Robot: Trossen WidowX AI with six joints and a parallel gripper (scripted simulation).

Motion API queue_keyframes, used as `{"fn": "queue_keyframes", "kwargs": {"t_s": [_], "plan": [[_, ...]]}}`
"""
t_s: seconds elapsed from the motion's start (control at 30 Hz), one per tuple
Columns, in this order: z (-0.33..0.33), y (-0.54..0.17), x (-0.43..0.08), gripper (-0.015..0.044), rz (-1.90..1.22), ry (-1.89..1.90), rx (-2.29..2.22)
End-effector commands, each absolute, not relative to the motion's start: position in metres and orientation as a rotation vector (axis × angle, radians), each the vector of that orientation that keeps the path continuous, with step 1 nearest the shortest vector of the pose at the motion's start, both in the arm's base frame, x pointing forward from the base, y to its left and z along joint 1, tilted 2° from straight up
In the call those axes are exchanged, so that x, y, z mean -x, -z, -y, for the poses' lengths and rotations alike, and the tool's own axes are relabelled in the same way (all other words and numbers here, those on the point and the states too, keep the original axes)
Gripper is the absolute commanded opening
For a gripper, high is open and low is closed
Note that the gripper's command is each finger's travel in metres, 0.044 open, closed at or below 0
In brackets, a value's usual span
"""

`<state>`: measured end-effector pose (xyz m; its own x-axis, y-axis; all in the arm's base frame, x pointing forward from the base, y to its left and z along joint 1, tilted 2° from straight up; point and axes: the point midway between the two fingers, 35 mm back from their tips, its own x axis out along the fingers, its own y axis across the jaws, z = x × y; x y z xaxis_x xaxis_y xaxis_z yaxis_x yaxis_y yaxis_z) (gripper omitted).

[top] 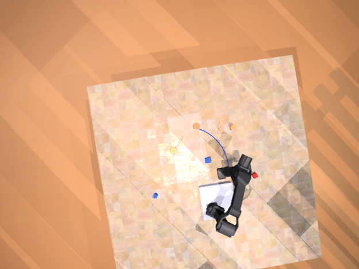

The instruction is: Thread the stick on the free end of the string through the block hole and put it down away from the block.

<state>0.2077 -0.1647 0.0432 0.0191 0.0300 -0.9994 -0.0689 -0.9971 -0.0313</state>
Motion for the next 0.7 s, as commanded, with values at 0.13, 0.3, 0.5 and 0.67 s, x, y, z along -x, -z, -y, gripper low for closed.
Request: {"fn": "queue_keyframes", "kwargs": {"t_s": [0.13,0.3,0.5,0.67], "plan": [[0.166,-0.033,-0.208,0.0123,-0.053,-2.153,2.185],[0.166,-0.024,-0.208,0.0123,-0.053,-2.153,2.185],[0.166,-0.015,-0.209,0.0123,-0.053,-2.153,2.184],[0.165,-0.006,-0.209,0.0123,-0.053,-2.153,2.184]]}}
